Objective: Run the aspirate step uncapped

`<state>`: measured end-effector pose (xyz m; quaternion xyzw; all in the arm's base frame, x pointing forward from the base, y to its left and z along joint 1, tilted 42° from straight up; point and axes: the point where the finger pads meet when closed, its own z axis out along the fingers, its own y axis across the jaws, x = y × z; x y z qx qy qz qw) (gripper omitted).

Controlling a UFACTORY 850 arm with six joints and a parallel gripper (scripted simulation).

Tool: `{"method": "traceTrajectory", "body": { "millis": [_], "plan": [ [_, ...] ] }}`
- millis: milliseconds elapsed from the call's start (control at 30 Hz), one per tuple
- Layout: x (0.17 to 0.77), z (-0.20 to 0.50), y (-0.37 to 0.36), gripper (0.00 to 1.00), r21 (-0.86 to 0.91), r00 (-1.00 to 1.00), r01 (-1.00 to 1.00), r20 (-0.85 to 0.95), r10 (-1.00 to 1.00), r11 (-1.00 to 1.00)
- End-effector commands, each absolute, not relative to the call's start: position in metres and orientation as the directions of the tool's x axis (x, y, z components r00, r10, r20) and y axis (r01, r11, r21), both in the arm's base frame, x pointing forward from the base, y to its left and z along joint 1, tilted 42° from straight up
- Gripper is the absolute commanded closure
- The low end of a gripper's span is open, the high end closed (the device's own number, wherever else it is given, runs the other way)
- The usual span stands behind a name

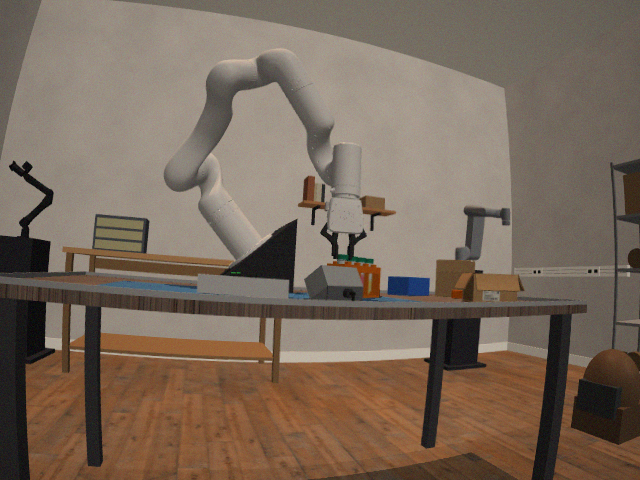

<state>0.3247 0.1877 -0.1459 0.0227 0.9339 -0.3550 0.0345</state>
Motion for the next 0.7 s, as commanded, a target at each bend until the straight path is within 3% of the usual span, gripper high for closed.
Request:
{"method": "traceTrajectory", "body": {
  "millis": [0, 67, 333, 400, 667],
  "plan": [
    [0.3252, -0.1457, 0.1885, 1.00, -0.661, -0.997, 0.067, -0.081, 0.018, 0.748],
    [0.3252, -0.1457, 0.1885, 1.00, -0.661, -0.997, 0.067, -0.081, 0.018, 0.748],
    [0.3252, -0.1459, 0.1883, 1.00, -0.577, -0.892, 0.450, -0.332, 0.307, 0.682],
    [0.3252, -0.1459, 0.1883, 1.00, -0.577, -0.892, 0.450, -0.332, 0.307, 0.682],
    [0.3252, -0.1462, 0.1881, 1.00, -0.402, -0.646, 0.762, -0.531, 0.549, 0.508]
  ]
}}
